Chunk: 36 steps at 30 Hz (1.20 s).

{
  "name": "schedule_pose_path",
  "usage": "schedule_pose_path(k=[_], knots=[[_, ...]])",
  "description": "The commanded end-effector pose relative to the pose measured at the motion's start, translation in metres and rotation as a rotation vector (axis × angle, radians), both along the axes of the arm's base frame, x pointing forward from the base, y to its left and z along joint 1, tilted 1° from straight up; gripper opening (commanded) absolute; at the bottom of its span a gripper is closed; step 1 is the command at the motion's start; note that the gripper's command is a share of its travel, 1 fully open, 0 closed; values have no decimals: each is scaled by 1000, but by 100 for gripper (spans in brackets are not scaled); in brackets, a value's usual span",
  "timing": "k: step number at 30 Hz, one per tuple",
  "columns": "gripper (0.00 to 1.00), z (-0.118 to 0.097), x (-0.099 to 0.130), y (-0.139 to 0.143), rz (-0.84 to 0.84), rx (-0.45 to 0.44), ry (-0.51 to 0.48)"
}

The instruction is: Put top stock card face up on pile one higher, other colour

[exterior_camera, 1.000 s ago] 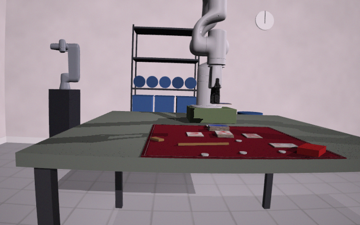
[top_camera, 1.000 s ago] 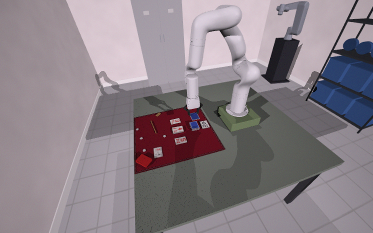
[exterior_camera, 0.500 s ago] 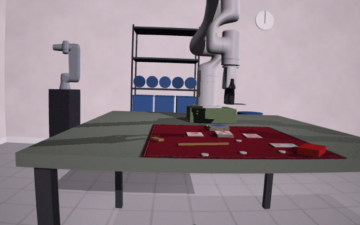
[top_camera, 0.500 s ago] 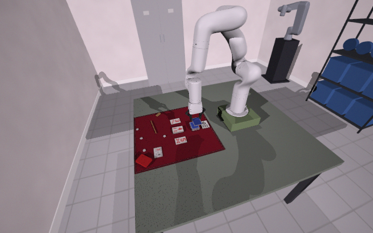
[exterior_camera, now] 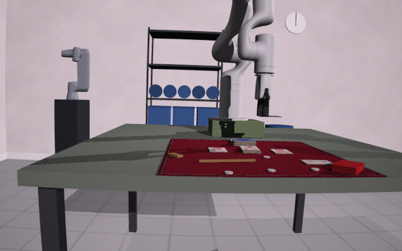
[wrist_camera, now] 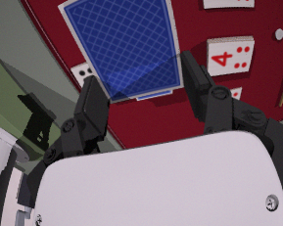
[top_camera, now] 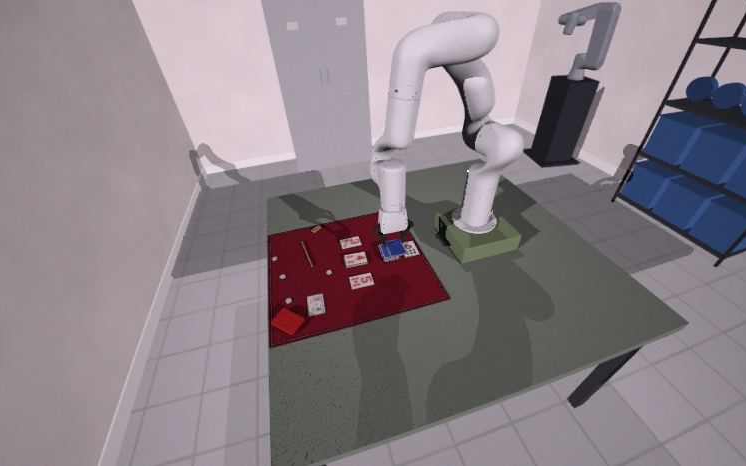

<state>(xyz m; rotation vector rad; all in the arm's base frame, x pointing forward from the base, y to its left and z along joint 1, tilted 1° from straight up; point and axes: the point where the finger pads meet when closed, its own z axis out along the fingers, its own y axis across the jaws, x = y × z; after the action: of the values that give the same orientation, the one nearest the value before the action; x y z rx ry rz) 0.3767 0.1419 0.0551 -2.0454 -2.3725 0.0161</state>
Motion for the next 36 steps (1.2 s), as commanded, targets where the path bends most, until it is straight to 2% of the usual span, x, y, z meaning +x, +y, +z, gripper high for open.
schedule_pose_path(k=[1,18,36], knots=[[60,-1,1,0,0,1,-1],[60,-19,1,0,0,1,-1],[60,-20,0,0,0,-4,0]])
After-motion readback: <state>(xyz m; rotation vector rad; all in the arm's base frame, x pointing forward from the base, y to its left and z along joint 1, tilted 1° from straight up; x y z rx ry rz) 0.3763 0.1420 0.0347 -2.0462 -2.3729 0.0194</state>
